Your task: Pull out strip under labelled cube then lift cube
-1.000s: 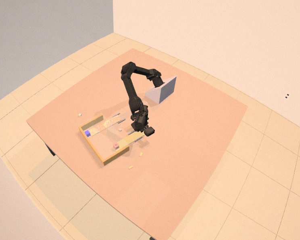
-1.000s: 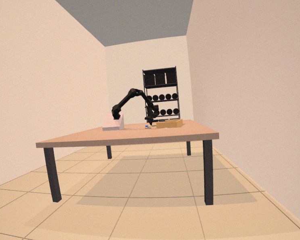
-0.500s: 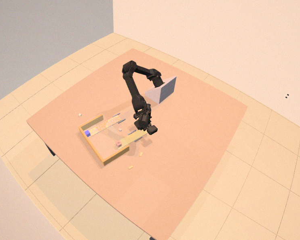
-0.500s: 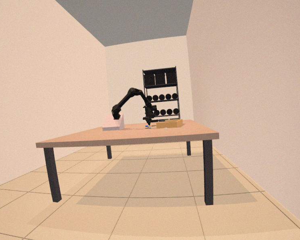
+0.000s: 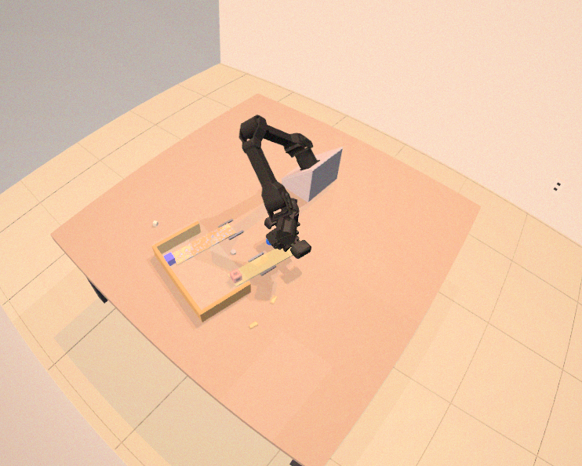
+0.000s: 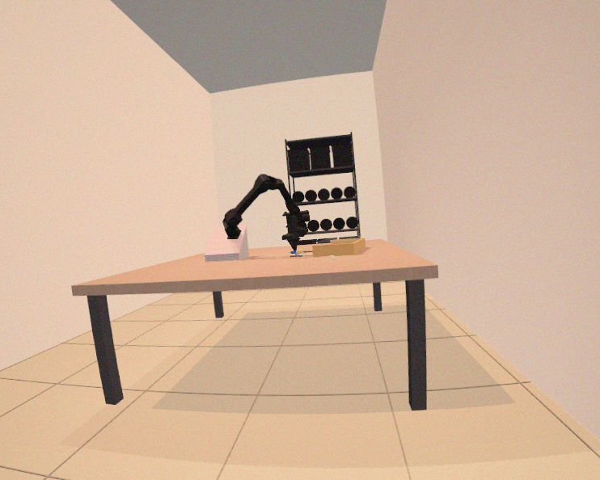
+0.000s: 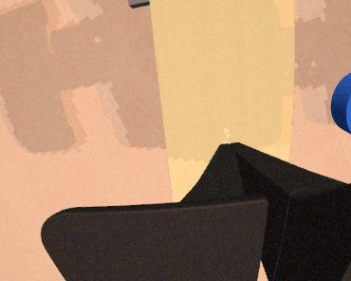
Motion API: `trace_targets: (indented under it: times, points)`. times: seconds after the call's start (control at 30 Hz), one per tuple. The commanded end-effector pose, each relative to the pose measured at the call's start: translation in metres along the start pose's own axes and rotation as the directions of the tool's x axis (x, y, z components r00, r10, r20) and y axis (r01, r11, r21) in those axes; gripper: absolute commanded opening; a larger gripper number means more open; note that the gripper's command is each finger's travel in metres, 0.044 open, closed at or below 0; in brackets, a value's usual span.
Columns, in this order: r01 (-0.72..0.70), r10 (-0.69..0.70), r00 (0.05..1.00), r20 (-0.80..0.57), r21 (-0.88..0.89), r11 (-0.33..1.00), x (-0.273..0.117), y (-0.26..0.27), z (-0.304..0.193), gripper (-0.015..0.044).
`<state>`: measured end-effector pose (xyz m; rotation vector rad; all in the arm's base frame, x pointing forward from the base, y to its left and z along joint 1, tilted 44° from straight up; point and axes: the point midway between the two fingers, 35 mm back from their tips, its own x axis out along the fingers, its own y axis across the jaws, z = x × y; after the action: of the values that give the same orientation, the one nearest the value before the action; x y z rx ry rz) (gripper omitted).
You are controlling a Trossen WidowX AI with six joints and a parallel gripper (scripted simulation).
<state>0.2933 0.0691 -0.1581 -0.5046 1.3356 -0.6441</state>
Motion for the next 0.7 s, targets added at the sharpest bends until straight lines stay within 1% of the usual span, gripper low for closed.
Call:
trace_targets:
  times: [0.0, 0.67]
  points:
    - [0.005, -0.005, 1.0, -0.028, -0.008, 1.0, 0.005, -0.003, -0.015, 0.0]
    - [0.005, -0.005, 1.0, -0.029, -0.009, 1.0, 0.004, -0.004, -0.046, 0.0]
